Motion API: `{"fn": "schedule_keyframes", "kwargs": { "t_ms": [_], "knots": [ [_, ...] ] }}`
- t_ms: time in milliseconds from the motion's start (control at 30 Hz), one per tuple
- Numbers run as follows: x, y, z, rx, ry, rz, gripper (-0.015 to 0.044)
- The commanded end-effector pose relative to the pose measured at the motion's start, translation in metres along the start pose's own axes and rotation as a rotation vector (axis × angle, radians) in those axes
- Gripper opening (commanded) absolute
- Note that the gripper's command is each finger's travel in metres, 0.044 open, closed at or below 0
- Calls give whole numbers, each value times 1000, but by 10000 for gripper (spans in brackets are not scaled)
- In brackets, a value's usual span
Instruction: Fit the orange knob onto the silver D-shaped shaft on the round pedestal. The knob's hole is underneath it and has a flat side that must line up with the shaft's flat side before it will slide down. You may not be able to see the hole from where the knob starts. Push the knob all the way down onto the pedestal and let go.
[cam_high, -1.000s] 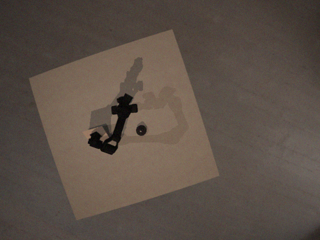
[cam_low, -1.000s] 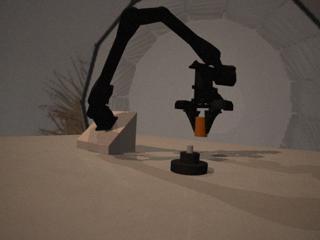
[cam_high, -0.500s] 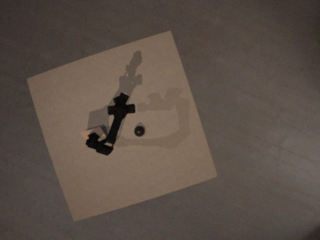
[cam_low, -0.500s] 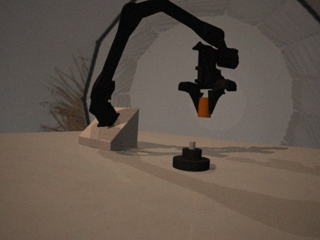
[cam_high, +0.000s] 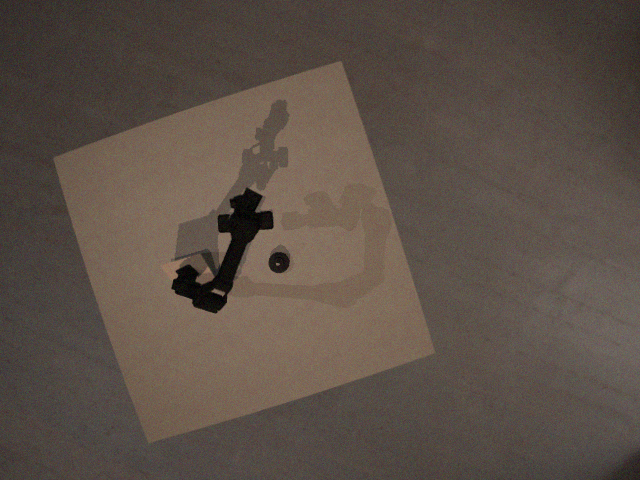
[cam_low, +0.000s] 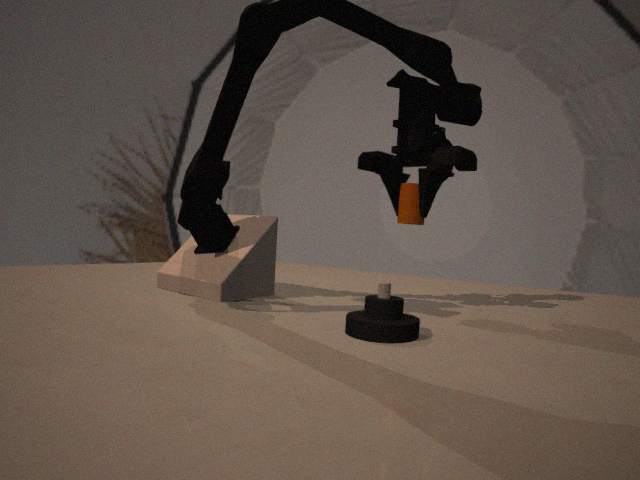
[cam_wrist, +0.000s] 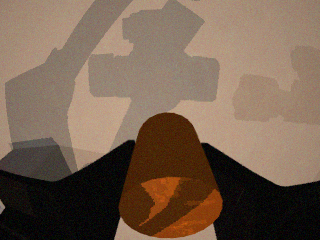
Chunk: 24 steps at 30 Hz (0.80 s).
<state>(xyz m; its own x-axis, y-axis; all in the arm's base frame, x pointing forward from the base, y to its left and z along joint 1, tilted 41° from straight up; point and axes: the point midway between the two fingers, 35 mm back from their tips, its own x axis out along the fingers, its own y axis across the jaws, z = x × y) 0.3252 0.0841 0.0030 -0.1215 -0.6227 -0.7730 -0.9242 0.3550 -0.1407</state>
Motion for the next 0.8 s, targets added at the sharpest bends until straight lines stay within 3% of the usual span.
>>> {"fn": "schedule_keyframes", "kwargs": {
  "t_ms": [0, 767],
  "knots": [
    [-1, -9, -10, 2, -10, -10, 0],
    [16, -50, -69, 0, -19, -13, 0]
  ]
}}
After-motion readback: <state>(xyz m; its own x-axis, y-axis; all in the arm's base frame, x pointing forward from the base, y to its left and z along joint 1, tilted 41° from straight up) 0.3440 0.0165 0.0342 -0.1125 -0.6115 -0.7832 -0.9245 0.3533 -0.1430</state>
